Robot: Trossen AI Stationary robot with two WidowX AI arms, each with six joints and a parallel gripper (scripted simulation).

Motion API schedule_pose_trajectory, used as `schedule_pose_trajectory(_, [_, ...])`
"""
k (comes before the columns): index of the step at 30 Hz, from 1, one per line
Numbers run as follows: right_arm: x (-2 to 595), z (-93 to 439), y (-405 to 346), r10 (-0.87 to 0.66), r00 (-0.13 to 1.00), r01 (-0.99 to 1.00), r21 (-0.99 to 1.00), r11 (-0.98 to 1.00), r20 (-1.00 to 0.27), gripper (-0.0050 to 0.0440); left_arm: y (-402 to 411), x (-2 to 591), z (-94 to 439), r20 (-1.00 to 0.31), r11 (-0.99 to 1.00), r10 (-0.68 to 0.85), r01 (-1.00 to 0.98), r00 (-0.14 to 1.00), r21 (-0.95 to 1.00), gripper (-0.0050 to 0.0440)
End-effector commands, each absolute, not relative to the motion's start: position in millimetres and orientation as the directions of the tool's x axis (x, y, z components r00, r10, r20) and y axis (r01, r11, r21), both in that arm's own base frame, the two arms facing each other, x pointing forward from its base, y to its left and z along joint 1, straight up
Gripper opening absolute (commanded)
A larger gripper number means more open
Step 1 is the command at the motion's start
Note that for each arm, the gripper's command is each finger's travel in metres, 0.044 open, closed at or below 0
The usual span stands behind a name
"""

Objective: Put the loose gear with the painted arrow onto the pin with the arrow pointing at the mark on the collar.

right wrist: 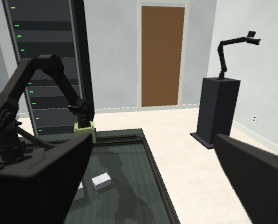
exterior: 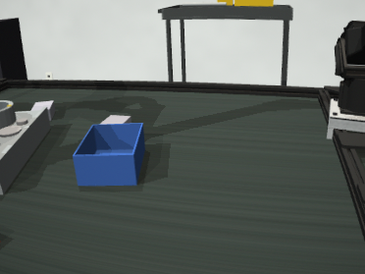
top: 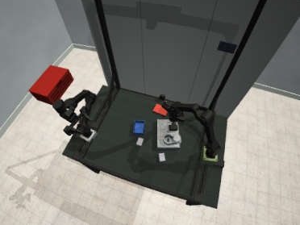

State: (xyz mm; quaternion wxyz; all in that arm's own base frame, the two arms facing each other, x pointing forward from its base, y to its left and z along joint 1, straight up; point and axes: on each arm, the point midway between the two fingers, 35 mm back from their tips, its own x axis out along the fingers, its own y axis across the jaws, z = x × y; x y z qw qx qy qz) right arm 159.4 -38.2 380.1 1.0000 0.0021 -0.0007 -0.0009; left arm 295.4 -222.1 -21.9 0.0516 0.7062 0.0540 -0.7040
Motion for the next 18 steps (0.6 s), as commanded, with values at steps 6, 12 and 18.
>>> schedule_pose_trajectory(6, [159.2,380.2,-37.7,0.0,1.0,0.0,0.001,1.0,0.001,0.04,-222.4,295.1,-22.6,-1.0,-0.989,0.0,0.148,0.0,0.0,0.0269])
schedule_pose_trajectory(12, [159.2,380.2,-37.7,0.0,1.0,0.0,0.001,1.0,0.001,0.04,-222.8,295.6,-13.9,-1.0,-0.989,0.0,0.148,0.0,0.0,0.0197])
schedule_pose_trajectory(18, [159.2,380.2,-37.7,0.0,1.0,0.0,0.001,1.0,0.001,0.04,-223.0,295.9,23.2,-1.0,-0.989,0.0,0.148,0.0,0.0,0.0053])
